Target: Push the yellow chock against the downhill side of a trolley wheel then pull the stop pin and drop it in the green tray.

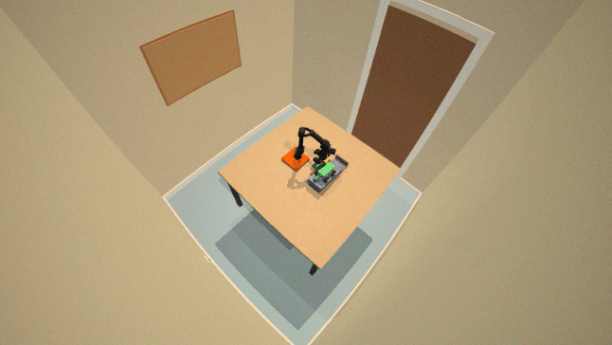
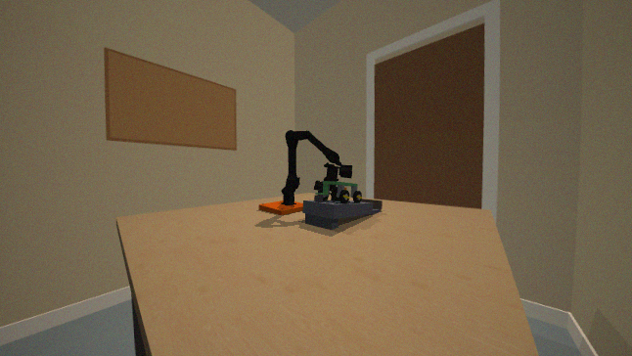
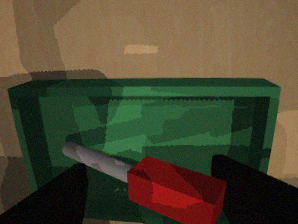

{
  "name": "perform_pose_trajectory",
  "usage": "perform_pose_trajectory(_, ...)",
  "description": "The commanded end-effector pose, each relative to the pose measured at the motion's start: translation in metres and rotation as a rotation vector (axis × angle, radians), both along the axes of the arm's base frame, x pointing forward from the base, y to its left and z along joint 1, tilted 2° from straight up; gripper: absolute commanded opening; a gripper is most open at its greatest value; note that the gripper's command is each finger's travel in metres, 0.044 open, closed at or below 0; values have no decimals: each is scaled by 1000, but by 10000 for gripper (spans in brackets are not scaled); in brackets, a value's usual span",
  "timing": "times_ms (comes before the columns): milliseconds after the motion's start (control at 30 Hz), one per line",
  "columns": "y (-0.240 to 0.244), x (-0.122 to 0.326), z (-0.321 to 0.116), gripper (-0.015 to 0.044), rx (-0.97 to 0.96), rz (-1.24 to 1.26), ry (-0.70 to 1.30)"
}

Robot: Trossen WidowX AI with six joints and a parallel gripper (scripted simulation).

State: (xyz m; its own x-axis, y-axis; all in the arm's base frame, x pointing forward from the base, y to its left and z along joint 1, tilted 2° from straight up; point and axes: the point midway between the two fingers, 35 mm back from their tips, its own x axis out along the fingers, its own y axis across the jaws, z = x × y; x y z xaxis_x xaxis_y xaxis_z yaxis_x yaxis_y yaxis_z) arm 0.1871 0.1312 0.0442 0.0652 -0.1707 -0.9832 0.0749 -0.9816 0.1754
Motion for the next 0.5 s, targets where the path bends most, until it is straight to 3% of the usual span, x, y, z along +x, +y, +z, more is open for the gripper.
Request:
perform_pose_trajectory(0, -1, -1, 0, 340, -3, -1, 3)
perform_pose_trajectory(467, -1, -2, 17, 340, 7, -1, 1)
